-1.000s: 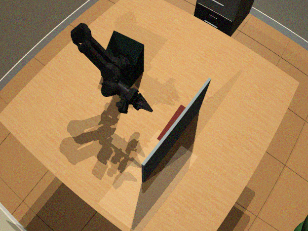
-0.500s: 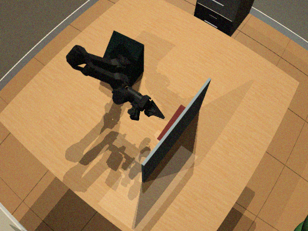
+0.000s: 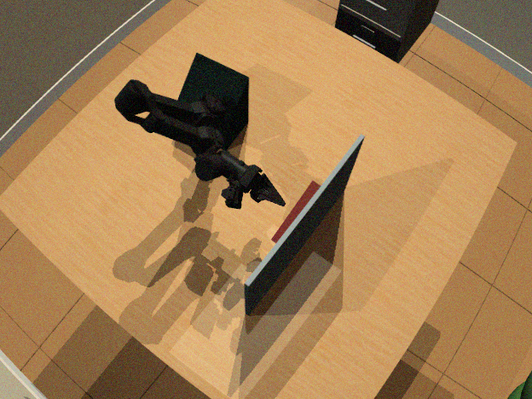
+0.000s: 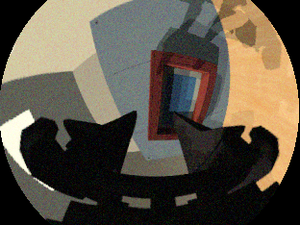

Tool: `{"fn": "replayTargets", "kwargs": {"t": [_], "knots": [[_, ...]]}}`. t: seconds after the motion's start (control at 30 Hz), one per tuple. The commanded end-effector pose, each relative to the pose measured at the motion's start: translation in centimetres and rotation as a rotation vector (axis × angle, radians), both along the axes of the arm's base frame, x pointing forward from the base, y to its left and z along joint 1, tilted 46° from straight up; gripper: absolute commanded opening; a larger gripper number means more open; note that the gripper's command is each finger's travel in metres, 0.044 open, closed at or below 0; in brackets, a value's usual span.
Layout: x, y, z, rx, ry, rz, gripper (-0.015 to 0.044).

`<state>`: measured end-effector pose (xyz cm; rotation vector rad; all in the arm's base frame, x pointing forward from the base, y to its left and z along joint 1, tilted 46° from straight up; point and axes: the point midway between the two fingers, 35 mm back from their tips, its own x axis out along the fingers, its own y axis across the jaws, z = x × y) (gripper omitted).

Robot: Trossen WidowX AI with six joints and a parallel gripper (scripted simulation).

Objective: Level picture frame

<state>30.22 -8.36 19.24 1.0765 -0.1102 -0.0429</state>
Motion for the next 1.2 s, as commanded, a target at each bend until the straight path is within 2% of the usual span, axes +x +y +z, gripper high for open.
{"fn": "replayTargets", "kwargs": {"t": [0.0,0.8,1.17], "knots": [[0.1,-0.1,0.0,-0.004,0.0,-0.006,0.026],[3.8,-0.5,0.3,-0.003,-0.002,-0.006,0.026],[4.0,-0.5,0.3,-0.003,-0.002,-0.006,0.026]]}}
